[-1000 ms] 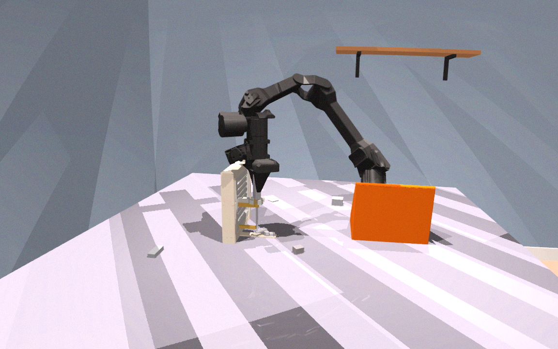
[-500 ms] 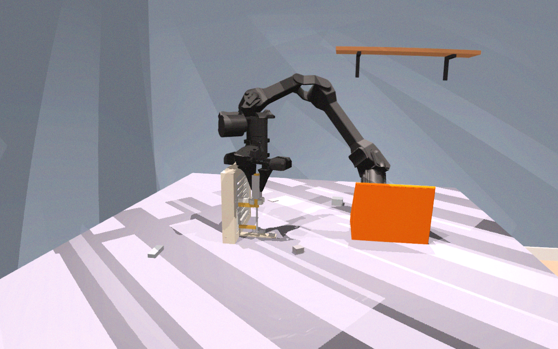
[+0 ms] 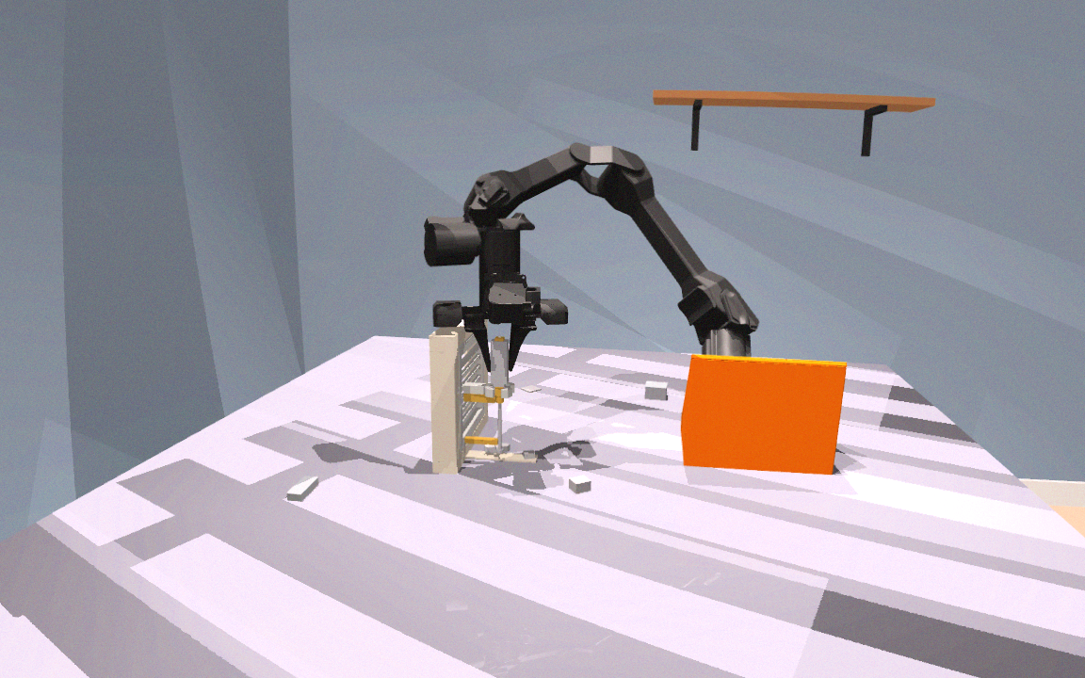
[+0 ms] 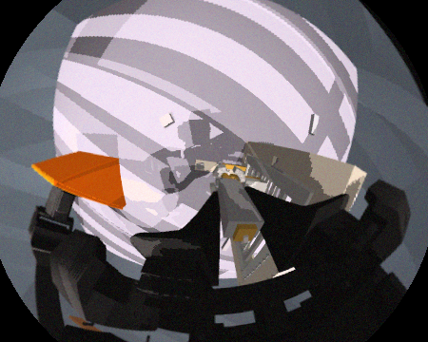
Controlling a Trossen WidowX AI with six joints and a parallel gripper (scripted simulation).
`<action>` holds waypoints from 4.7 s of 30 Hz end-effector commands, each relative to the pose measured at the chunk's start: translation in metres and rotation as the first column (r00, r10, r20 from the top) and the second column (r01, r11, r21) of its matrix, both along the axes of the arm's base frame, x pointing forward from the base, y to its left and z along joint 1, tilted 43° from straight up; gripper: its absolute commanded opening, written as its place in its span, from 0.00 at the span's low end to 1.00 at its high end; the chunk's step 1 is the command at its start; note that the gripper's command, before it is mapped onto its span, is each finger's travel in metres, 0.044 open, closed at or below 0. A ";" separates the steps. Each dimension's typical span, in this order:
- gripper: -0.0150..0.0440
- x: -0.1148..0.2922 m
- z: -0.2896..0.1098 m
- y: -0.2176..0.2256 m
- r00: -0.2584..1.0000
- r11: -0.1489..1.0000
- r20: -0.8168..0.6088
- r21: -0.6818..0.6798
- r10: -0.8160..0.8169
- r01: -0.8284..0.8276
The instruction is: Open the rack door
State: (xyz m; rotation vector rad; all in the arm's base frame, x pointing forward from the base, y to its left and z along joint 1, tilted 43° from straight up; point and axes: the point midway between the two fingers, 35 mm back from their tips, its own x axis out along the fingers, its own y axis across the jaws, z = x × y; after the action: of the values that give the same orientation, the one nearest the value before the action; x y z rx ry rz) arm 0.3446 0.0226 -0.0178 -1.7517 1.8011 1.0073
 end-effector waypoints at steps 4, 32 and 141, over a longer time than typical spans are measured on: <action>0.29 0.000 0.001 -0.001 0.999 0.999 -0.035 0.002 0.042 -0.041; 0.75 0.000 0.001 -0.001 0.895 0.941 0.309 0.000 -0.321 0.338; 0.36 0.000 0.001 -0.001 -0.870 -0.052 -0.152 0.979 0.468 -0.199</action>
State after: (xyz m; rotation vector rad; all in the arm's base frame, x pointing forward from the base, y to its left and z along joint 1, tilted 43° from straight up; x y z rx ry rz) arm 0.3447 0.0217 -0.0170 0.8351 0.4732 -1.6837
